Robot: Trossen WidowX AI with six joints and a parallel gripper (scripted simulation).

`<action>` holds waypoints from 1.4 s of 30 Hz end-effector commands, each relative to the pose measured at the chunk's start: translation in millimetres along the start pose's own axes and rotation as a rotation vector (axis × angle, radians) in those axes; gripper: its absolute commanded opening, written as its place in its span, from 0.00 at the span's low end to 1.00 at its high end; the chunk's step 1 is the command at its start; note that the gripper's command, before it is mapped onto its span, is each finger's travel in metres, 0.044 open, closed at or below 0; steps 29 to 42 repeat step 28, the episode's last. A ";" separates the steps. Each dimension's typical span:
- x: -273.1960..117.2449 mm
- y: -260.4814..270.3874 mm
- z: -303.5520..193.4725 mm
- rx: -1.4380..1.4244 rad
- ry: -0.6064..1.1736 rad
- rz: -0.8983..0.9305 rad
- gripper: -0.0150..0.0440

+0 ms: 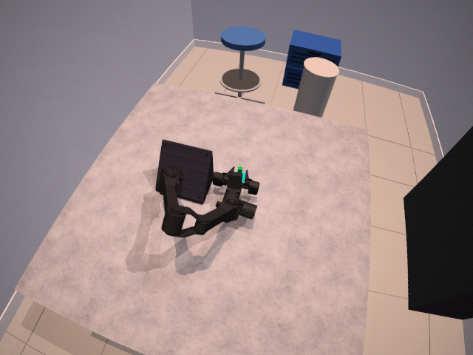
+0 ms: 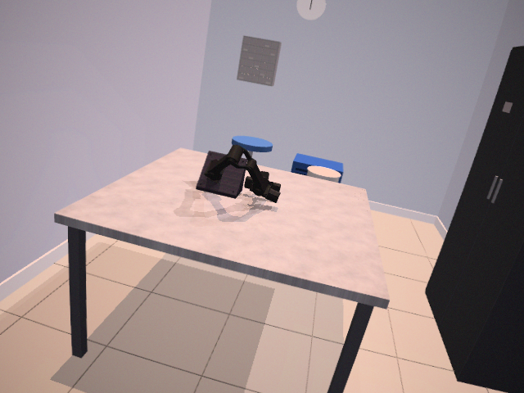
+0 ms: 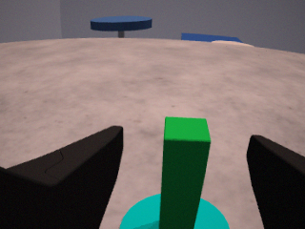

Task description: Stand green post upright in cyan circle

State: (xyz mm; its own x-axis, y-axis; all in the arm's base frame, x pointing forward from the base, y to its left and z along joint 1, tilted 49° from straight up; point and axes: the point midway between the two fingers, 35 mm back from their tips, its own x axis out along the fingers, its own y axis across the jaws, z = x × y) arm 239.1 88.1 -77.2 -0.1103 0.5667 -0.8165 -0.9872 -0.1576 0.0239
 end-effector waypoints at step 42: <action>14.1 8.3 91.7 0.129 0.557 0.238 0.93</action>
